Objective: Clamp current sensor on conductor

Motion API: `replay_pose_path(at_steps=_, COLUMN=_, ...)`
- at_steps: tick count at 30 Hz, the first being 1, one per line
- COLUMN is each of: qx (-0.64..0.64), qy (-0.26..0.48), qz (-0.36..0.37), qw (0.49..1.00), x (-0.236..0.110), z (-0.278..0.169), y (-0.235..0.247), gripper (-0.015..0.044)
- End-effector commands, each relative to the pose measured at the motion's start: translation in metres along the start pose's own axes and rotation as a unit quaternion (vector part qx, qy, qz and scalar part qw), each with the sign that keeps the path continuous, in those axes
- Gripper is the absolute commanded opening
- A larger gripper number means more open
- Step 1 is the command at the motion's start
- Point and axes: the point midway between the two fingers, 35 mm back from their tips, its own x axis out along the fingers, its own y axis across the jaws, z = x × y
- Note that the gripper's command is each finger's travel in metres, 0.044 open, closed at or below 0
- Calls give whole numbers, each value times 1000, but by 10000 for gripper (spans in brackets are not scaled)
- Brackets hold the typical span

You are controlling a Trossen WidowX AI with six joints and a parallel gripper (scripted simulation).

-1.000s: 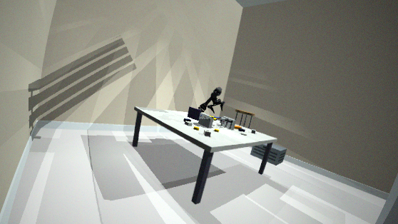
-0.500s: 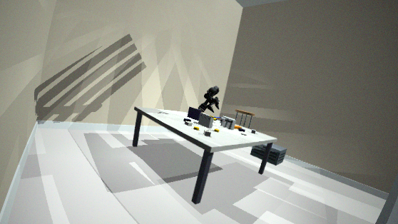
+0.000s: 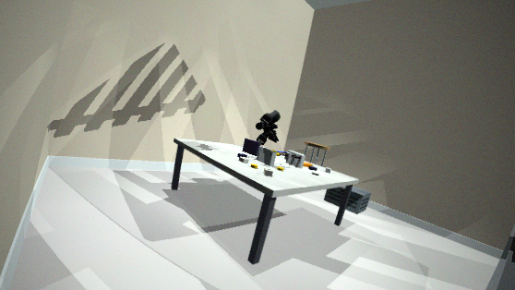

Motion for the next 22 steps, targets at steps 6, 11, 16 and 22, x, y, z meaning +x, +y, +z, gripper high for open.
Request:
replay_pose_path(at_steps=6, qx=-9, qy=-5, qz=-1, qw=1000, x=-2, z=-1, y=-1, gripper=440)
replay_pose_path(at_steps=11, qx=-9, qy=-5, qz=-1, qw=1000, x=-2, z=-1, y=-1, gripper=440)
replay_pose_path(at_steps=16, qx=-9, qy=-5, qz=-1, qw=1000, x=-2, z=-1, y=-1, gripper=440)
replay_pose_path(at_steps=22, qx=45, qy=10, qz=2, qw=999, x=2, z=-2, y=1, gripper=440)
